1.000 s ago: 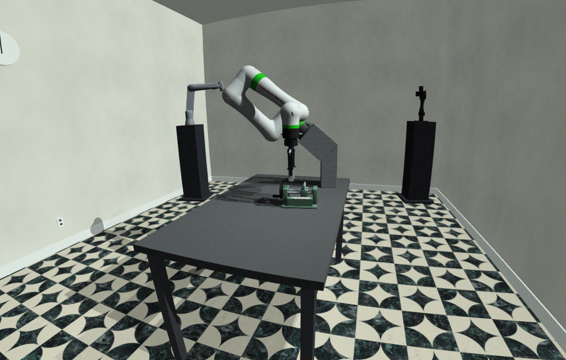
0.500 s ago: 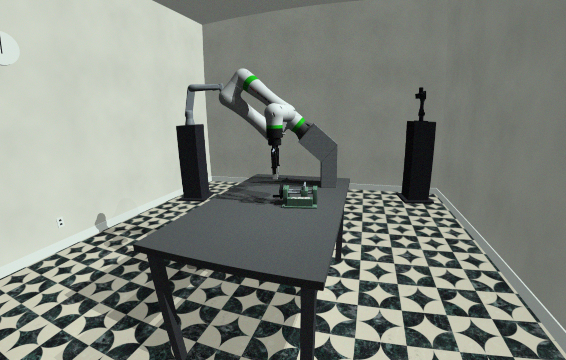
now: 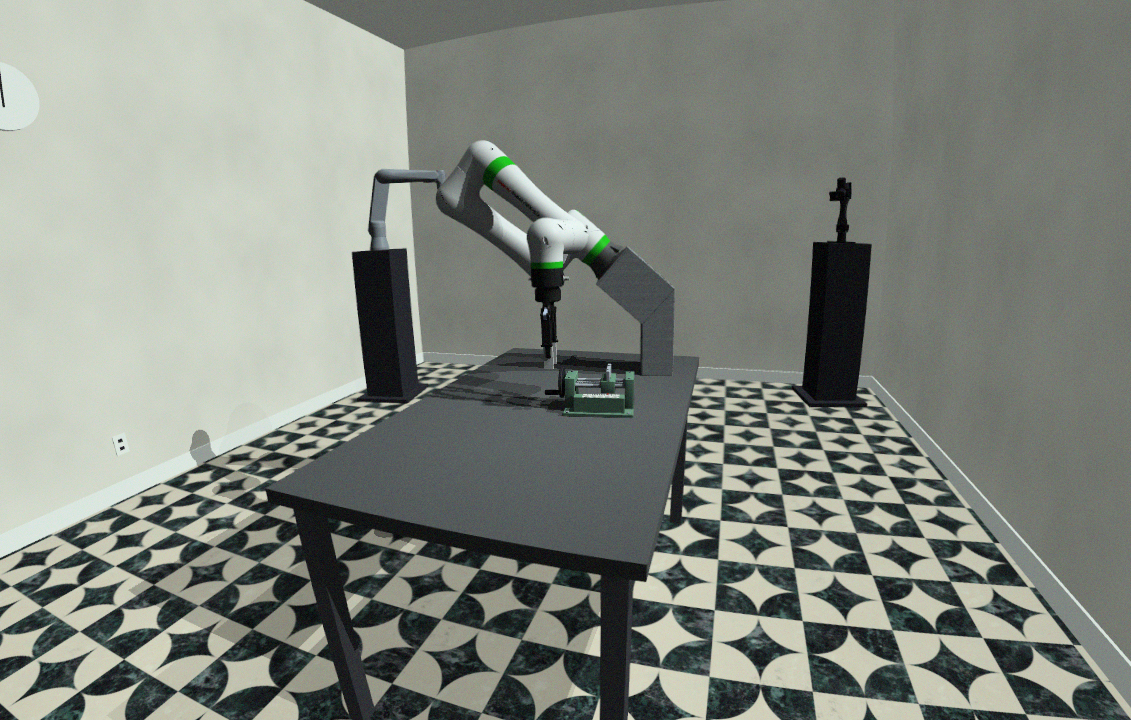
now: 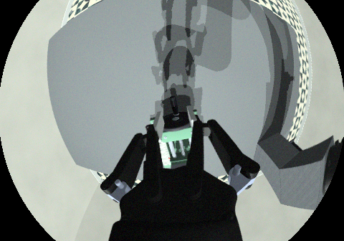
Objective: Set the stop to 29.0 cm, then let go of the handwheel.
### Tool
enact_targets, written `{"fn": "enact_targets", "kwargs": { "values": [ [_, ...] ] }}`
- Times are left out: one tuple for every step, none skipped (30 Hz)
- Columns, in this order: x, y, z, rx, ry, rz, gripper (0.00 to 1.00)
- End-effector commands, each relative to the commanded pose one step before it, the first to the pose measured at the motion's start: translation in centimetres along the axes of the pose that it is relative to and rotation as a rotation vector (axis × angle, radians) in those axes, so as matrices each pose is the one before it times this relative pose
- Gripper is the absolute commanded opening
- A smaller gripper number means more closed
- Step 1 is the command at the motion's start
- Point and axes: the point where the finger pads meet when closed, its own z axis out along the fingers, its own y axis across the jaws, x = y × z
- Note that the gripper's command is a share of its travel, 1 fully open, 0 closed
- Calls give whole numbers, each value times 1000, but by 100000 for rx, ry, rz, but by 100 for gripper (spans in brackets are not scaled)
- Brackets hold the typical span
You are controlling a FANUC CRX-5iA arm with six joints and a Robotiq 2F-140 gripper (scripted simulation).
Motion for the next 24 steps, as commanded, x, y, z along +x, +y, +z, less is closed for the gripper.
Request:
{"fn": "enact_targets", "kwargs": {
  "values": [
    [73,-239,2628,616,310,139,33],
    [0,0,0,0,0,0,33],
    [0,0,0,0,0,0,33],
    [0,0,0,0,0,0,33],
    [0,0,0,0,0,0,33],
    [0,0,0,0,0,0,33],
    [0,0,0,0,0,0,33],
    [0,0,1,0,0,0,33],
    [0,0,9,0,0,0,33],
    [0,0,24,0,1,0,33],
    [0,0,0,0,0,0,33],
    [0,0,0,0,0,0,33],
    [0,0,44,0,1,0,33],
    [0,0,69,0,1,0,33],
    [0,0,96,0,0,0,33],
    [0,0,125,0,-1,0,33],
    [0,0,156,0,-1,0,33],
    [1,-1,186,0,2,0,33],
    [-1,1,216,-1,-3,-1,33],
    [1,-1,244,1,3,1,33],
    [-1,1,270,0,-2,-1,33],
    [1,-1,294,0,1,0,33],
    [0,0,315,0,0,0,33],
    [-1,1,332,0,-2,0,33]
  ]
}}
